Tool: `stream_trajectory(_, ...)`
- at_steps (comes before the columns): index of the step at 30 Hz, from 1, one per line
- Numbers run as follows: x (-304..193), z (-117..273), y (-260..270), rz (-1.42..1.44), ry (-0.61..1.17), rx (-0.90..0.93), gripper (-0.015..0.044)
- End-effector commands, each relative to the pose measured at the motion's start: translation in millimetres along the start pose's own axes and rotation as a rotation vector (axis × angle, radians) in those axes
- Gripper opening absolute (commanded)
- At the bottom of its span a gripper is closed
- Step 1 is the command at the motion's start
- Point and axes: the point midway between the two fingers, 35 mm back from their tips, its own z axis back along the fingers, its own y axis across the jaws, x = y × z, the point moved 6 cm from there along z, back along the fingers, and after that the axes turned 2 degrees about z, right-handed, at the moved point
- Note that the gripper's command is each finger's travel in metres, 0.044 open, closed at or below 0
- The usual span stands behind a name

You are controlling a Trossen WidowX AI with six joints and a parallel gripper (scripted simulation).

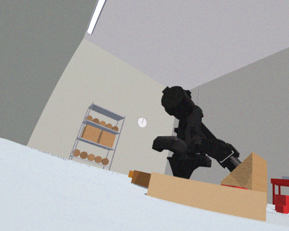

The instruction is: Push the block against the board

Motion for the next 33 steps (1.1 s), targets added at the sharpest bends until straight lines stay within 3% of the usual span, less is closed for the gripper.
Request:
stream_trajectory(1, -2, -1, 0, 0.002, 0.006, 0.003, 0.0000)
stream_trajectory(33, 30, -1, -2, 0.002, 0.003, 0.002, 0.0000)
